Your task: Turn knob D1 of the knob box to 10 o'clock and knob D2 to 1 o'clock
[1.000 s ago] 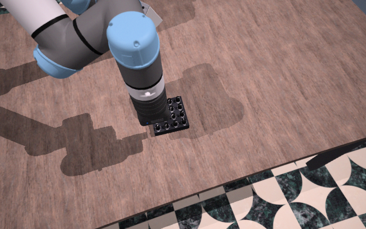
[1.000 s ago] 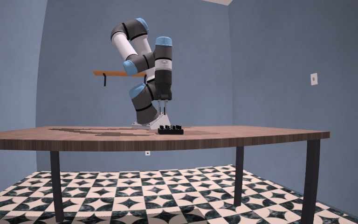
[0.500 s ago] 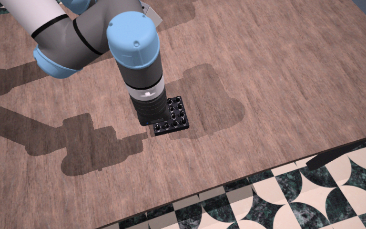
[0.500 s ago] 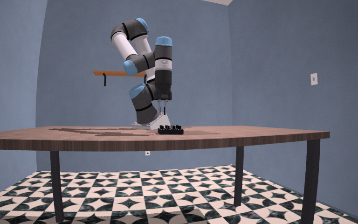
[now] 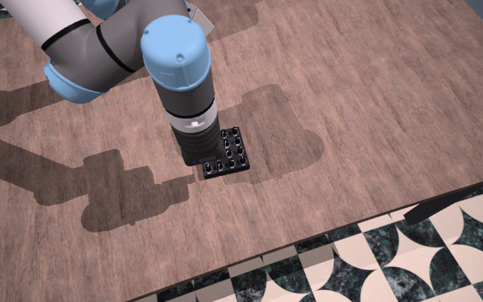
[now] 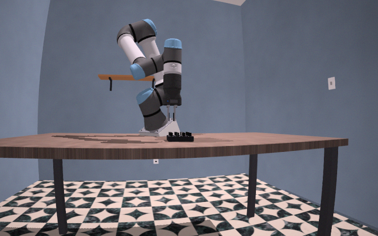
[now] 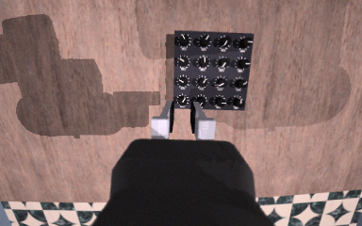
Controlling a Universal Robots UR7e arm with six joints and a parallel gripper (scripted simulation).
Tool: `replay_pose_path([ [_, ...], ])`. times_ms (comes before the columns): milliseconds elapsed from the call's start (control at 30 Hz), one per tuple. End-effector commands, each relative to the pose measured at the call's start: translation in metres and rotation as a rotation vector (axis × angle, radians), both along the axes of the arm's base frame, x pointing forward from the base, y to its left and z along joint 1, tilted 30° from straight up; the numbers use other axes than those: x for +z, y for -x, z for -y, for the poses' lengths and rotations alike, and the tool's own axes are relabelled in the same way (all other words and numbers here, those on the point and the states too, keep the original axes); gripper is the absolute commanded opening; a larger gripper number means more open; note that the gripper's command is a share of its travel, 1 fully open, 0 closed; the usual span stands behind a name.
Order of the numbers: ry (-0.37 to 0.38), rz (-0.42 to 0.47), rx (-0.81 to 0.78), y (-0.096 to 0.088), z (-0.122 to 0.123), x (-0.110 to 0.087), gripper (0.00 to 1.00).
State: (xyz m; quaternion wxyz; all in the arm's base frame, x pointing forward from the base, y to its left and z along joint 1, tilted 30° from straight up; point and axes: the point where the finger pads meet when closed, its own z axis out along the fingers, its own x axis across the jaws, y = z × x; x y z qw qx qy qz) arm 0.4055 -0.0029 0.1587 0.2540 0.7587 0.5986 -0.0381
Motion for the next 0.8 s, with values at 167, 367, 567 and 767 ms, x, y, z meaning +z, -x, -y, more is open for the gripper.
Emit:
replay_pose_path([
  [167,0.0,0.001,0.0,-0.001,0.001,-0.001,0.46],
  [367,0.0,0.001,0.0,-0.002,0.002,-0.005,0.46],
  [567,0.0,0.001,0.0,-0.003,0.004,-0.009,0.46],
  [767,0.0,0.001,0.0,-0.005,0.007,-0.015,0.46],
])
